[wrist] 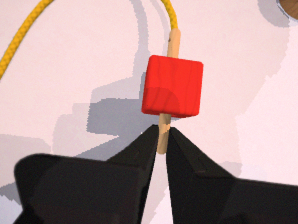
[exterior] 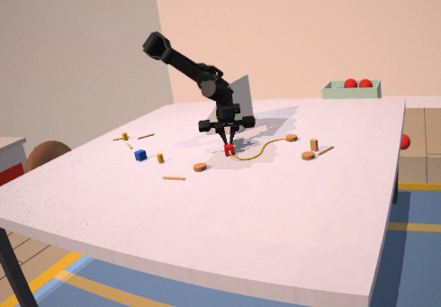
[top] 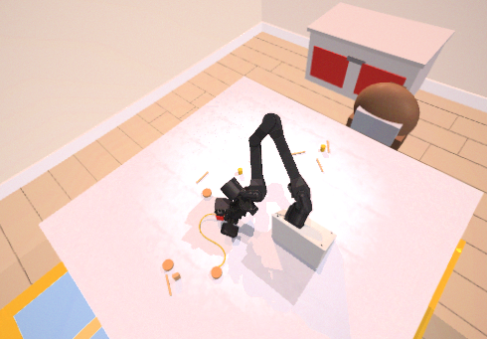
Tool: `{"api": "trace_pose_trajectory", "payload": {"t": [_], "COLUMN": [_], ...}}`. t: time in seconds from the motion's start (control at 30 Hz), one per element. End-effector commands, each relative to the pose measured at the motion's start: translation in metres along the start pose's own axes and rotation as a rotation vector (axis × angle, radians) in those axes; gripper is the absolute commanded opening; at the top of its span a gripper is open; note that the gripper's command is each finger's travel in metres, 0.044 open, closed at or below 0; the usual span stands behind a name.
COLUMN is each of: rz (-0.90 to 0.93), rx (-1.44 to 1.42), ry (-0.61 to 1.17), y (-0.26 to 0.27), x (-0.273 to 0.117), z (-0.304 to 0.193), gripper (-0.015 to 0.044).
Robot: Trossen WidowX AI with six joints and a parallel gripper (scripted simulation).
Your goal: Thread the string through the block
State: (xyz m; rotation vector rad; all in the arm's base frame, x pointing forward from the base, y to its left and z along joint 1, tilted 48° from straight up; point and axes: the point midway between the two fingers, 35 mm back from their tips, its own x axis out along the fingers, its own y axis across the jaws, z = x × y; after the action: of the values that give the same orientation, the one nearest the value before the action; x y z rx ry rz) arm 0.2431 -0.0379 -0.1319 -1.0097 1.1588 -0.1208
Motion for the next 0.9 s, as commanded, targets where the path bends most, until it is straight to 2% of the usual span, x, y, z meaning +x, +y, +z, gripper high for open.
{"api": "trace_pose_trajectory", "payload": {"t": [0.0, 0.87], "rz": [0.000, -0.001], "rx": [-0.009, -0.010], "ry": [0.006, 0.007], "y": [0.001, 0.000], "x": [-0.002, -0.016], "z": [-0.007, -0.030], "gripper": [0.0000, 0.0000]}}
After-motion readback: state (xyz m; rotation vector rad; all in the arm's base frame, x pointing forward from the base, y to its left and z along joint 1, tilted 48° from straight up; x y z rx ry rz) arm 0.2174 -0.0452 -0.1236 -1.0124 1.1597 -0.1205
